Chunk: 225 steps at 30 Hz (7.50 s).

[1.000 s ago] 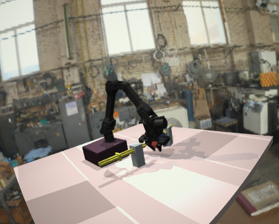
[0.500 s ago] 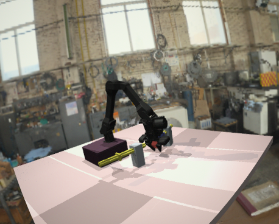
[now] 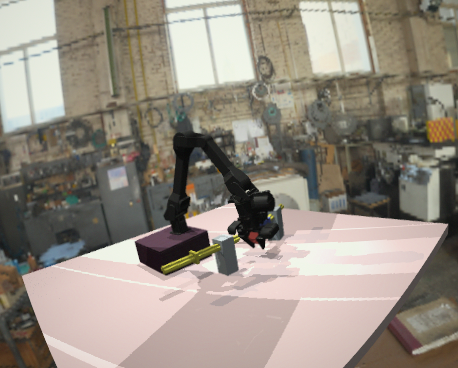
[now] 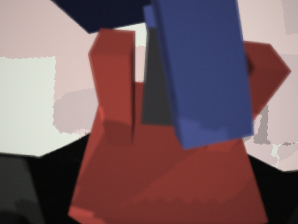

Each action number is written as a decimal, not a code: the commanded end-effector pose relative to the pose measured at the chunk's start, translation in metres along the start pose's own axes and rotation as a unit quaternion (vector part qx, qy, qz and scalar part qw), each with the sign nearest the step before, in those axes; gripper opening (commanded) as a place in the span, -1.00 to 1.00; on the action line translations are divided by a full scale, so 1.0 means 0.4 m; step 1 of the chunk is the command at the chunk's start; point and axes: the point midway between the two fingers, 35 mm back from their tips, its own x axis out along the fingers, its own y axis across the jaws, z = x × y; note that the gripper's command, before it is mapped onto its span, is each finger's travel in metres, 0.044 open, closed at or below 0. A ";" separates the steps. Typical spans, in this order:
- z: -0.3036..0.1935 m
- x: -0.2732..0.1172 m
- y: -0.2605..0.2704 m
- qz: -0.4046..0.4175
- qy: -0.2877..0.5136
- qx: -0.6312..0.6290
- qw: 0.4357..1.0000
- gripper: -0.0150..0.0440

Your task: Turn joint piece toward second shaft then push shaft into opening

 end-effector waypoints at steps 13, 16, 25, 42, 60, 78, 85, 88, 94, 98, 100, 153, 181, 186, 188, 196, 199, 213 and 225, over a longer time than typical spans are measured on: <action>0.001 0.002 0.001 0.001 -0.002 0.002 1.000 0.12; 0.001 0.002 0.001 0.001 -0.002 0.002 1.000 0.12; 0.001 0.002 0.001 0.001 -0.002 0.002 1.000 0.12; 0.001 0.002 0.001 0.001 -0.002 0.002 1.000 0.12; 0.000 0.000 0.000 0.000 0.000 0.000 1.000 -0.49; -0.009 -0.021 0.005 -0.001 0.096 0.017 0.995 -0.49; -0.015 -0.037 0.008 0.001 0.147 0.024 0.989 -0.49; -0.017 -0.046 0.010 0.002 0.169 0.028 0.985 -0.49; -0.019 -0.062 0.013 0.003 0.209 0.038 0.977 -0.49; -0.019 -0.065 0.014 0.003 0.211 0.038 0.977 -0.49; -0.019 -0.068 0.014 0.002 0.216 0.040 0.976 -0.49; -0.021 -0.082 0.012 -0.002 0.227 0.036 0.973 0.90; -0.012 -0.138 0.012 -0.004 0.022 0.043 0.999 1.00; -0.008 -0.150 0.008 -0.012 -0.001 0.040 0.999 1.00; -0.008 -0.150 0.008 -0.012 -0.001 0.040 0.999 1.00; -0.008 -0.154 0.005 -0.012 0.006 0.054 0.998 1.00; -0.001 -0.171 0.000 -0.011 0.012 0.103 0.995 1.00; 0.034 -0.261 -0.016 -0.024 0.043 0.330 0.943 1.00; 0.060 -0.341 -0.016 -0.043 0.066 0.511 0.856 1.00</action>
